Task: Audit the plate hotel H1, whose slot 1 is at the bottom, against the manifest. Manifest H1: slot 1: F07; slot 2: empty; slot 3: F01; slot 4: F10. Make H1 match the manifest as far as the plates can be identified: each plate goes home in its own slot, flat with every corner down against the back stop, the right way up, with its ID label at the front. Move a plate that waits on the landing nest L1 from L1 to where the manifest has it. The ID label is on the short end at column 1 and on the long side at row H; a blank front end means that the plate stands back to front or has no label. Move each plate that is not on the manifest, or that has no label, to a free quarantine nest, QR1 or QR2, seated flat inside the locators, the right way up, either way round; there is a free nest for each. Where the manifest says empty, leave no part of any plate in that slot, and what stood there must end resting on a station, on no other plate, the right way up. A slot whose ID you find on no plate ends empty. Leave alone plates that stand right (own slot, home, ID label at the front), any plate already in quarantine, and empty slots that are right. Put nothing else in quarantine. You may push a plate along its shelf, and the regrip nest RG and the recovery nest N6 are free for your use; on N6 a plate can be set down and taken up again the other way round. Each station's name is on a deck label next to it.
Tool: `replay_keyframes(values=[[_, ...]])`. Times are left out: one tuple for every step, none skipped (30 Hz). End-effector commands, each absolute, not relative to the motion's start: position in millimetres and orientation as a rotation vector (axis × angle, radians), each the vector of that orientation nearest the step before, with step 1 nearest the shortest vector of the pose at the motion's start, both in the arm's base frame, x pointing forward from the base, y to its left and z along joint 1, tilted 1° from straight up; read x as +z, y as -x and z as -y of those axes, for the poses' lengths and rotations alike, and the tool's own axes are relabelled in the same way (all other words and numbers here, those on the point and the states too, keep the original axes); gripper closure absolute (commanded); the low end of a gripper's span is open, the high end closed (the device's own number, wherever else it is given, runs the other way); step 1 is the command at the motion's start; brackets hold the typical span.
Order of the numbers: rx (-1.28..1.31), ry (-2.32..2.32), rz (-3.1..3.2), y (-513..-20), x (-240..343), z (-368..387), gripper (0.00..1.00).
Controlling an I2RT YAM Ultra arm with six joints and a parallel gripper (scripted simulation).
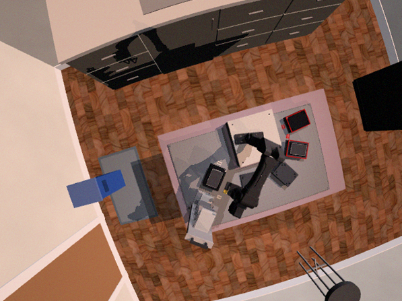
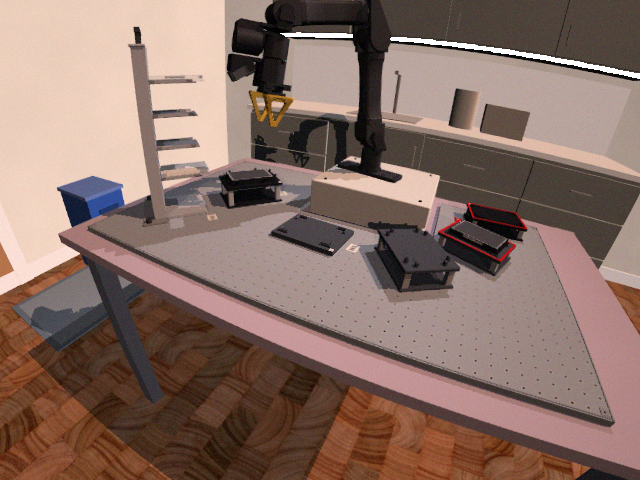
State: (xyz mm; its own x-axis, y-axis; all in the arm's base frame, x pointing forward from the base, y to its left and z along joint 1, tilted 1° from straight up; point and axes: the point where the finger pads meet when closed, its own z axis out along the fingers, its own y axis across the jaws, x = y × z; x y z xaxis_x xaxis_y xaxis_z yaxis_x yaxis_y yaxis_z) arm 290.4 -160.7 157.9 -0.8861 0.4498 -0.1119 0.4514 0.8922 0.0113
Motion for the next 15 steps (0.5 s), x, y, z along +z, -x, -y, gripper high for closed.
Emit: replay_keyframes(values=[[-0.055, -0.708, -2.849, -303.3, 163.2, 157.6, 0.0], [-0.06, -0.704, -2.833, -304.2, 163.2, 154.4, 0.0], [-0.066, -0.701, -2.818, -305.1, 163.3, 151.2, 0.0], [-0.071, -0.697, -2.802, -306.0, 163.3, 148.0, 0.0], [-0.076, -0.693, -2.786, -306.9, 163.4, 144.7, 0.0], [-0.082, -0.689, -2.77, -307.9, 163.4, 141.5, 0.0], [-0.087, -0.686, -2.754, -308.8, 163.5, 138.3, 0.0], [-0.092, -0.682, -2.738, -309.7, 163.5, 135.1, 0.0], [-0.097, -0.678, -2.722, -310.6, 163.6, 131.9, 0.0], [-0.102, -0.674, -2.706, -311.5, 163.7, 128.6, 0.0], [-0.107, -0.671, -2.69, -312.4, 163.7, 125.4, 0.0], [-0.112, -0.667, -2.674, -313.3, 163.8, 122.2, 0.0], [-0.112, -0.667, -2.674, -313.3, 163.8, 122.2, 0.0], [-0.112, -0.667, -2.674, -313.3, 163.8, 122.2, 0.0], [-0.117, -0.663, -2.658, -314.2, 163.8, 119.0, 0.0]])
